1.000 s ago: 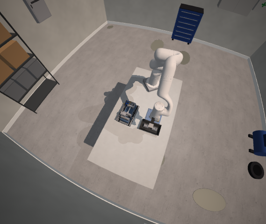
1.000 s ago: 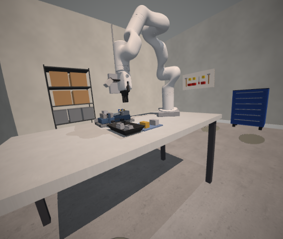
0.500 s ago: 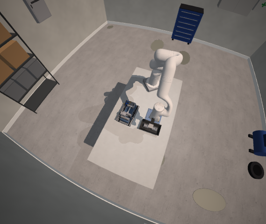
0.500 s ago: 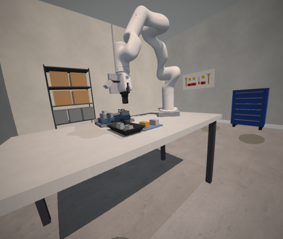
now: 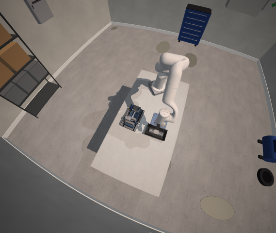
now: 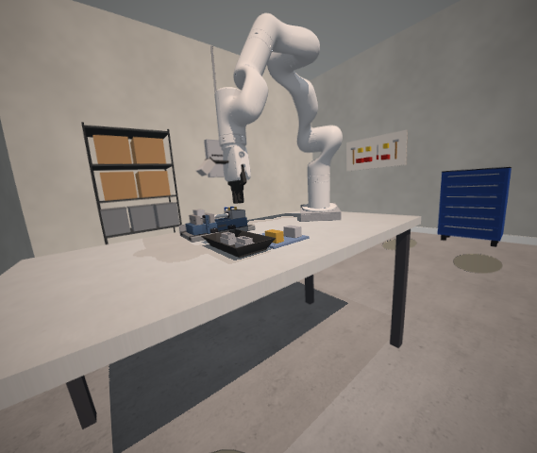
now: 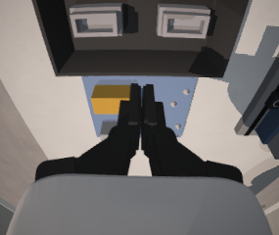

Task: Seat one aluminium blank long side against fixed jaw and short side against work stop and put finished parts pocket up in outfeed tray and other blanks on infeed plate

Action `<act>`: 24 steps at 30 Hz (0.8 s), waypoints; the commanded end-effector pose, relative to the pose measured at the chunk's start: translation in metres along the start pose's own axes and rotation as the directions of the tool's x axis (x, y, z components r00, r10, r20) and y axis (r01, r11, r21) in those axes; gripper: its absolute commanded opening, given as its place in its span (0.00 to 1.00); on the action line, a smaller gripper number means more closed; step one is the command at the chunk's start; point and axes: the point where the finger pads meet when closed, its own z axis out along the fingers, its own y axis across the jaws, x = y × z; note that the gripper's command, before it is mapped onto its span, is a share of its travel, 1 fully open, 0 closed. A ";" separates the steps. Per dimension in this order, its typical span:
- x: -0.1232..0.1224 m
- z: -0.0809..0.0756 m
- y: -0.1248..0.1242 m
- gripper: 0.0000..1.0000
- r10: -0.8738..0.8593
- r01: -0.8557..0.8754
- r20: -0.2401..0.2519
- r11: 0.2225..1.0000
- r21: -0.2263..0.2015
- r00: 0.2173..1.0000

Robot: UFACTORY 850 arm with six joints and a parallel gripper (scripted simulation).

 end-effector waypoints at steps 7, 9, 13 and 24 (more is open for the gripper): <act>0.001 0.018 0.000 0.00 0.000 0.000 -0.002 1.000 0.001 1.000; 0.001 0.018 0.000 0.00 0.000 0.000 -0.002 1.000 0.001 1.000; 0.002 0.024 -0.001 0.00 0.000 0.000 -0.002 1.000 0.001 1.000; 0.002 0.034 -0.001 0.00 0.000 0.000 -0.002 1.000 0.001 1.000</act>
